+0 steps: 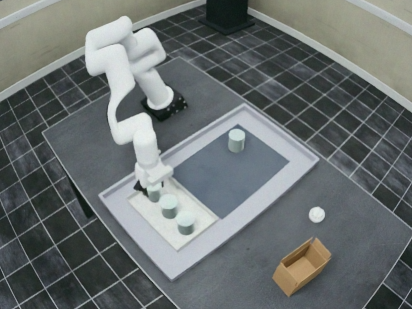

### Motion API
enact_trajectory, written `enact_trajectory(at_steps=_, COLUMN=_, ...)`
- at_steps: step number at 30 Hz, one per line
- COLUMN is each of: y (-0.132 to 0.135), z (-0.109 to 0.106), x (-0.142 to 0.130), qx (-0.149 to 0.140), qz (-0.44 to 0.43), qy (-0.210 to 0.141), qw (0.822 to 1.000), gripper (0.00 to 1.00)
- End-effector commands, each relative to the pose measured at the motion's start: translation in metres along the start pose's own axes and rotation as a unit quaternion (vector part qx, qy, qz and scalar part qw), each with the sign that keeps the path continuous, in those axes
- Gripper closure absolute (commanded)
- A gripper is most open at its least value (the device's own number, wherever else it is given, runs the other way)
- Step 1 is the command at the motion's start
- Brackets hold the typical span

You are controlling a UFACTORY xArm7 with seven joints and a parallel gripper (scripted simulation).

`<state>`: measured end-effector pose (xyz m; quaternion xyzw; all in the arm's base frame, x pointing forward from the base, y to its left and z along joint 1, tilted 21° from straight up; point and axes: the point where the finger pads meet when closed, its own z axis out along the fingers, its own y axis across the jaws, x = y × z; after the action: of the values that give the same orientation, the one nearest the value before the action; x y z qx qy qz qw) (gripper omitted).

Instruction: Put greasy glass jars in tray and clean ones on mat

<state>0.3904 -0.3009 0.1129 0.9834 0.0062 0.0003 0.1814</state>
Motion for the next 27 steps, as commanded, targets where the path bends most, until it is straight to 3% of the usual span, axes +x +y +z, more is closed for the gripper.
enact_trajectory(at_steps=1, y=0.0006, z=0.0044, x=0.0018, qx=-0.001, qz=0.0, qy=0.002, qw=1.0, gripper=1.0)
enact_trajectory(at_steps=7, y=0.0006, z=0.0044, x=0.0018, qx=-0.001, qz=0.0, qy=0.002, qw=1.0, gripper=1.0)
enact_trajectory(at_steps=8, y=0.0006, z=0.0044, x=0.0018, qx=-0.001, qz=0.0, qy=0.002, qw=1.0, gripper=0.0)
enact_trajectory(at_steps=27, y=0.0006, z=0.0044, x=0.0018, qx=-0.001, qz=0.0, qy=0.002, qw=1.0, gripper=0.0)
